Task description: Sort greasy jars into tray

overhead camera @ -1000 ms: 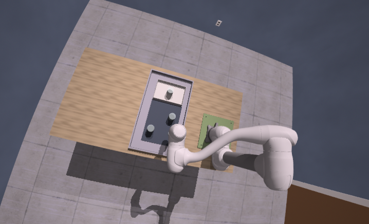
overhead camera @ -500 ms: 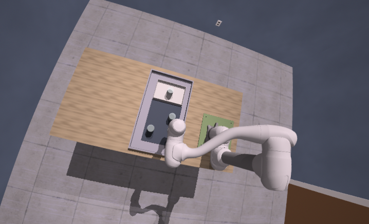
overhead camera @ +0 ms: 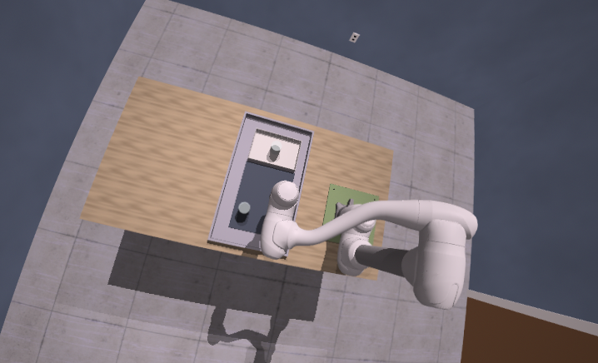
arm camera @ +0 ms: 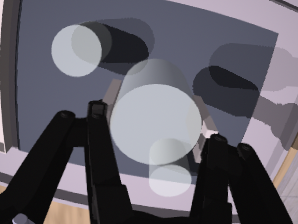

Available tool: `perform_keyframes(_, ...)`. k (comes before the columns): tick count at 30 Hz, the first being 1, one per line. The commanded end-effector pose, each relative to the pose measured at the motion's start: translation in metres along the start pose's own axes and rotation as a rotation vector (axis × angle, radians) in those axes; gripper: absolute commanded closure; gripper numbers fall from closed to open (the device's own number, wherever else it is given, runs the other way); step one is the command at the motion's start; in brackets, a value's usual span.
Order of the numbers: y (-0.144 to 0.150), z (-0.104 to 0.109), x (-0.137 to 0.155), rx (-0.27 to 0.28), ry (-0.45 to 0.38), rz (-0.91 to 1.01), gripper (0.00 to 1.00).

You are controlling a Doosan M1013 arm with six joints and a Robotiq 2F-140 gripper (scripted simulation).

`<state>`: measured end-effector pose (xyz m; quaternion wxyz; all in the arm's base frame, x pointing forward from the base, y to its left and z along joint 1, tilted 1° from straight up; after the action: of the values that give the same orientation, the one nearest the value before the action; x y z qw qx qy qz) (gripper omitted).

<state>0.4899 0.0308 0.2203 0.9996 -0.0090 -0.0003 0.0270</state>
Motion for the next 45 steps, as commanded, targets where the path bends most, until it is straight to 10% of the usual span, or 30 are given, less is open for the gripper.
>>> perform_keyframes(1, -0.011, 0.002, 0.007, 0.002, 0.0, 0.007, 1.0)
perform_keyframes(45, -0.135, 0.002, 0.055, 0.002, 0.0, 0.007, 1.0)
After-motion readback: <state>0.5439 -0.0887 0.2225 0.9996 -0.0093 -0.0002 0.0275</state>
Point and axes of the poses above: the point where the finger pads meet when closed, its own z axis back along the fingers, its own y axis across the jaws, x = y × z, the point moved 4 cm from there along z, back along the fingers, and after that the axes turned 3 degrees about z, right-handed, at the moved point
